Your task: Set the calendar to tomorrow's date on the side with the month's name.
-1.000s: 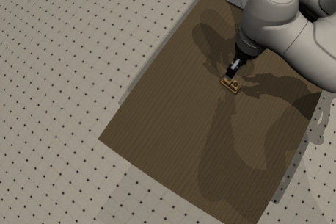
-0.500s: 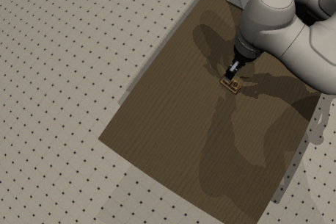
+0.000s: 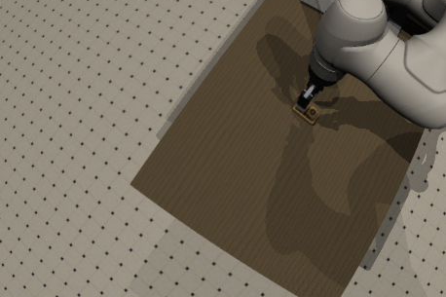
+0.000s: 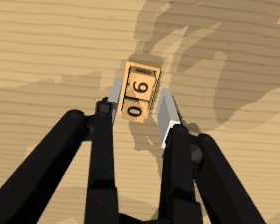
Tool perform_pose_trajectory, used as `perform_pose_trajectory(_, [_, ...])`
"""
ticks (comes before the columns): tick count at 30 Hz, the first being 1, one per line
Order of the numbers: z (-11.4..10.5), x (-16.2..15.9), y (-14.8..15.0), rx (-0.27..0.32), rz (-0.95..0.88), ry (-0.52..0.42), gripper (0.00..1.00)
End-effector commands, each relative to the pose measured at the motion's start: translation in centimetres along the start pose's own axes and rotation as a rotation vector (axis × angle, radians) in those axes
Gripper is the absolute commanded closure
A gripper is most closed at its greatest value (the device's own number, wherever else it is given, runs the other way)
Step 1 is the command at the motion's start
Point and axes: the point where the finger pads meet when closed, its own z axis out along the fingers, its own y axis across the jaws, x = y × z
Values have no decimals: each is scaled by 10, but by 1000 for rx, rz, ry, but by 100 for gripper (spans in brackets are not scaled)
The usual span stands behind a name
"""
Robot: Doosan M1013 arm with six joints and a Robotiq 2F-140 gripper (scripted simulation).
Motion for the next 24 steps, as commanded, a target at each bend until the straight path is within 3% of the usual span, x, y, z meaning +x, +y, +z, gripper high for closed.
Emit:
perform_pose_trajectory(1, [5,0,0,0,0,0,72])
perform_pose_trajectory(24, [13,0,0,0,0,0,72])
